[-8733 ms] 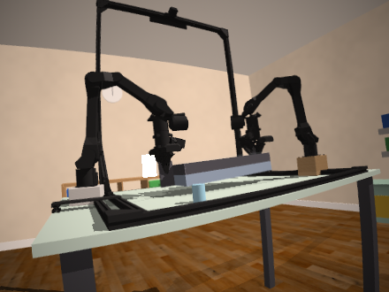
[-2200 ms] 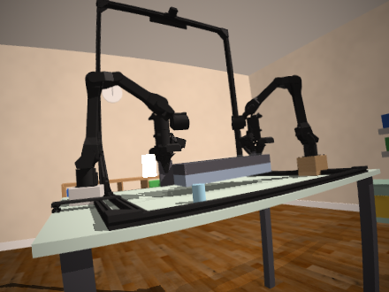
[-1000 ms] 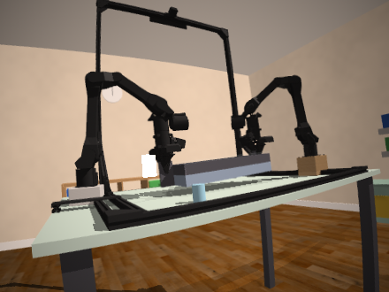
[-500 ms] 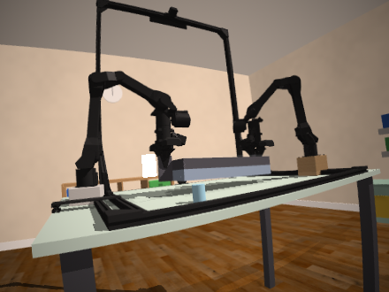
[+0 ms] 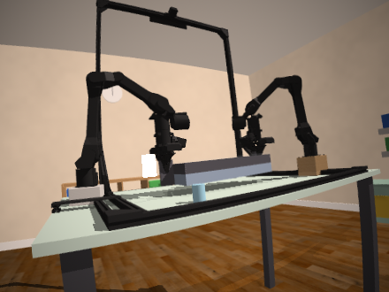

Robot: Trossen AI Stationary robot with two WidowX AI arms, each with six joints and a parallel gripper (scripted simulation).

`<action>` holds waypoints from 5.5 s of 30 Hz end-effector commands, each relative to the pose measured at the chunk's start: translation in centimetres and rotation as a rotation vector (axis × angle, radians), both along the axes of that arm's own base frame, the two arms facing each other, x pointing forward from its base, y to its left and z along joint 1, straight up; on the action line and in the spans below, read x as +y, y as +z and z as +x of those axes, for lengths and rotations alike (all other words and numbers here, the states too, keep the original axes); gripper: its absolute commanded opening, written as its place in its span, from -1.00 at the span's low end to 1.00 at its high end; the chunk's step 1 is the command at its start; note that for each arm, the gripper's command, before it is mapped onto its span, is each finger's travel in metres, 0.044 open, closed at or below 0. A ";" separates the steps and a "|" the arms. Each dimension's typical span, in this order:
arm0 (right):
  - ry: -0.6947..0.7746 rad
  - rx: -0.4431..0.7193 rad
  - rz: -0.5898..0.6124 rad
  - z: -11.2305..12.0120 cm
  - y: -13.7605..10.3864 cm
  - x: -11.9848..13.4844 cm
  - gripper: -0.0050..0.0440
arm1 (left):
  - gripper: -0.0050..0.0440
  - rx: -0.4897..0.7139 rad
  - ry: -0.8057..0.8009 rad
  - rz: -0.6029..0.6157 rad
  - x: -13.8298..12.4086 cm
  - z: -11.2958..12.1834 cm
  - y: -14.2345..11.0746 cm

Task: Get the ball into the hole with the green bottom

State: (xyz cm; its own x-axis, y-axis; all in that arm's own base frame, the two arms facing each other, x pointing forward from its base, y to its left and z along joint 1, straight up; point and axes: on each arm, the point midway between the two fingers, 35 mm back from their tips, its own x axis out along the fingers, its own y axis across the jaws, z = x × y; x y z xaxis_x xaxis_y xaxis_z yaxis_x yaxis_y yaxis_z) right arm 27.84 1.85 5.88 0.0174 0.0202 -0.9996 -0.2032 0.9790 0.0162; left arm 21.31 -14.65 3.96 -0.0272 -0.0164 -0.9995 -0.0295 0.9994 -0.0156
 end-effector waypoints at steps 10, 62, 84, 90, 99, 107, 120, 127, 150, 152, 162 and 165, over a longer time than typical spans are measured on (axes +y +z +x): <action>0.001 -0.021 -0.018 -0.3 -0.1 0.1 -0.71 | -0.71 0.011 0.000 0.021 -0.2 0.3 0.4; 0.002 0.057 -0.031 0.1 1.7 0.2 -0.71 | -0.71 -0.068 0.000 0.020 -0.2 -0.1 -1.4; 0.001 -0.034 -0.011 -0.3 -0.4 0.1 -0.71 | -0.71 0.025 0.000 0.016 -0.2 0.3 0.7; 0.001 -0.020 -0.013 -0.3 -0.1 0.1 -0.71 | -0.71 0.011 0.000 0.016 -0.2 0.3 0.4; 0.002 0.052 -0.029 0.0 1.6 0.2 -0.71 | -0.71 -0.063 0.000 0.019 -0.2 -0.1 -1.3; 0.002 0.068 -0.033 0.1 2.0 0.2 -0.71 | -0.71 -0.079 0.001 0.020 -0.2 -0.1 -1.7; 0.001 0.045 -0.031 0.1 0.4 0.2 -0.71 | -0.71 -0.053 -0.001 0.024 -0.2 -0.1 -1.9; 0.001 0.021 -0.021 -0.1 -2.6 0.1 -0.71 | -0.71 -0.030 0.000 0.017 -0.2 0.1 -3.9; 0.001 0.017 -0.020 -0.1 -2.9 0.1 0.84 | 0.84 -0.027 0.000 0.016 -0.2 0.1 -4.2; 0.001 0.017 -0.020 -0.1 -2.9 0.1 0.84 | 0.84 -0.027 0.000 0.016 -0.2 0.1 -4.2; 0.001 0.017 -0.020 -1.1 -0.8 -0.1 0.84 | 0.84 -0.027 0.000 0.016 -0.4 -1.0 -2.1; 0.001 0.017 -0.020 -3.4 2.9 -0.6 0.84 | 0.84 -0.027 0.000 0.016 -0.4 -3.3 1.6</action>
